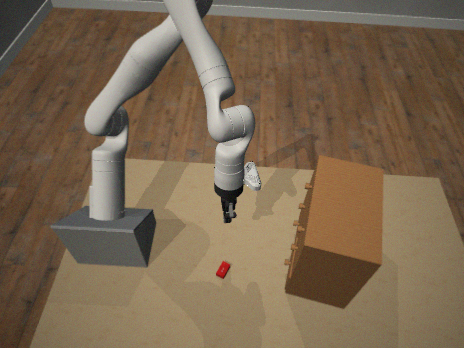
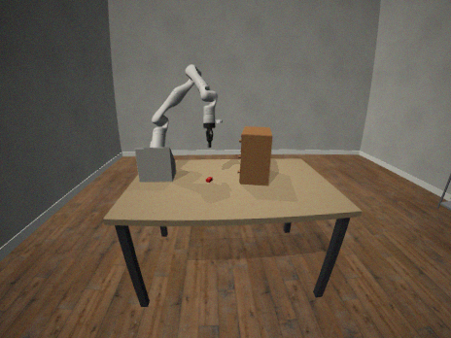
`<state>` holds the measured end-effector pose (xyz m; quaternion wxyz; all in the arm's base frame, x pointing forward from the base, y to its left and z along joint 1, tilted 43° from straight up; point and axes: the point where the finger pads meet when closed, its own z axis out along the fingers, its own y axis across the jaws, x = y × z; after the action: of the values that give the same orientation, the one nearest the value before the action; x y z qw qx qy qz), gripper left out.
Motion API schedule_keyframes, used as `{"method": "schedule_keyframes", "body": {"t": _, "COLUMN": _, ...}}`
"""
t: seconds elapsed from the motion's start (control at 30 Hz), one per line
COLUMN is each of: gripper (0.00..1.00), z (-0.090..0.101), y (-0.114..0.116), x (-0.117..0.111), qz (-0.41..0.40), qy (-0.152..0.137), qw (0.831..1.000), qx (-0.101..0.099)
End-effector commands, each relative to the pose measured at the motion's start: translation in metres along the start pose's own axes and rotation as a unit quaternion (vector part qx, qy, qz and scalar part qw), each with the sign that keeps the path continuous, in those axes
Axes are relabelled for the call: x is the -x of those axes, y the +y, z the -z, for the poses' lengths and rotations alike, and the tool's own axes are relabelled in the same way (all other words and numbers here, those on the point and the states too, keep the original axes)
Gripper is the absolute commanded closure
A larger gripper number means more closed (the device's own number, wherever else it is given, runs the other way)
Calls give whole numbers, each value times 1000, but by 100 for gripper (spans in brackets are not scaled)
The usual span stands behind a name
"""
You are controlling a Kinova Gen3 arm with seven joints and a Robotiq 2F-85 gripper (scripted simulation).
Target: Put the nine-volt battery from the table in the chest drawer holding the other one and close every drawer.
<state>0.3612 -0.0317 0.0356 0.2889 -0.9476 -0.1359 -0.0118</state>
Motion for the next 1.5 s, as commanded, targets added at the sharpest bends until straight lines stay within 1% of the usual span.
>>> {"method": "schedule_keyframes", "body": {"t": 0.0, "gripper": 100, "z": 1, "y": 4, "x": 2, "qz": -25, "qy": 0, "qw": 1000, "qx": -10}}
{"method": "schedule_keyframes", "body": {"t": 0.2, "gripper": 100, "z": 5, "y": 3, "x": 4, "qz": -79, "qy": 0, "qw": 996, "qx": -32}}
{"method": "schedule_keyframes", "body": {"t": 0.27, "gripper": 100, "z": 5, "y": 3, "x": 4, "qz": -79, "qy": 0, "qw": 996, "qx": -32}}
{"method": "schedule_keyframes", "body": {"t": 0.5, "gripper": 100, "z": 8, "y": 2, "x": 7, "qz": -128, "qy": 0, "qw": 990, "qx": -52}}
{"method": "schedule_keyframes", "body": {"t": 0.73, "gripper": 100, "z": 11, "y": 2, "x": 9, "qz": -163, "qy": 0, "qw": 984, "qx": -67}}
{"method": "schedule_keyframes", "body": {"t": 1.17, "gripper": 100, "z": 13, "y": 2, "x": 11, "qz": -194, "qy": 0, "qw": 978, "qx": -80}}
{"method": "schedule_keyframes", "body": {"t": 1.47, "gripper": 100, "z": 14, "y": 2, "x": 11, "qz": -202, "qy": 0, "qw": 976, "qx": -83}}
